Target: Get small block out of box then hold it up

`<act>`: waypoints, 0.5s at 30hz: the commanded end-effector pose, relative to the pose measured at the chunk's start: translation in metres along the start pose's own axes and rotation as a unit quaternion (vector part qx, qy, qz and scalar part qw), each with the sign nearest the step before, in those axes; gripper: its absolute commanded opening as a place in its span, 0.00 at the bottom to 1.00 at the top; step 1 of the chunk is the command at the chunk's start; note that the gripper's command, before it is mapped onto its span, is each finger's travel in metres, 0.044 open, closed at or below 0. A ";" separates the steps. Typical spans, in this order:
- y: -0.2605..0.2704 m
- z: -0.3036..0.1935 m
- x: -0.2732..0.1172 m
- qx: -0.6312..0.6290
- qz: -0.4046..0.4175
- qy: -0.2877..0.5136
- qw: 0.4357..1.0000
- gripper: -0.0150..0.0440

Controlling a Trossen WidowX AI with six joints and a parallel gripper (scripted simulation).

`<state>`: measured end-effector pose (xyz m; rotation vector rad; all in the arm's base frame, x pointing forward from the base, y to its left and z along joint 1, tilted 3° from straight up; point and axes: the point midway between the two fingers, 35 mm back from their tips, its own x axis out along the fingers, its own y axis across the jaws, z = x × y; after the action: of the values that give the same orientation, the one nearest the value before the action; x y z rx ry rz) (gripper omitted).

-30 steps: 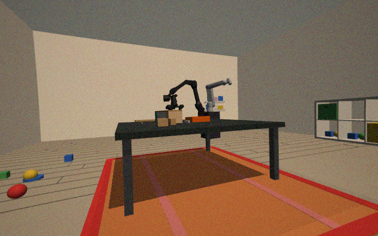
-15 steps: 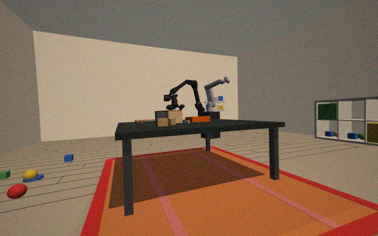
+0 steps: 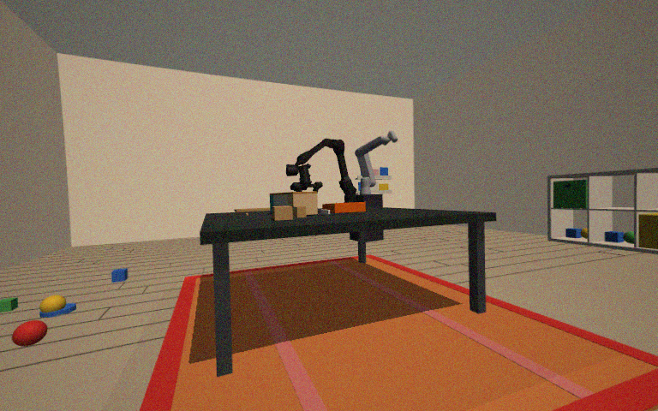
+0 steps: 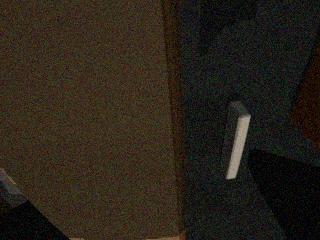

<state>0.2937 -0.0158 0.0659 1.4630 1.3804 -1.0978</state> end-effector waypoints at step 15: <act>0.003 -0.023 0.007 -0.011 0.005 0.005 1.000 0.93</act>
<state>0.2943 -0.0004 0.0652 1.4632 1.3824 -1.0970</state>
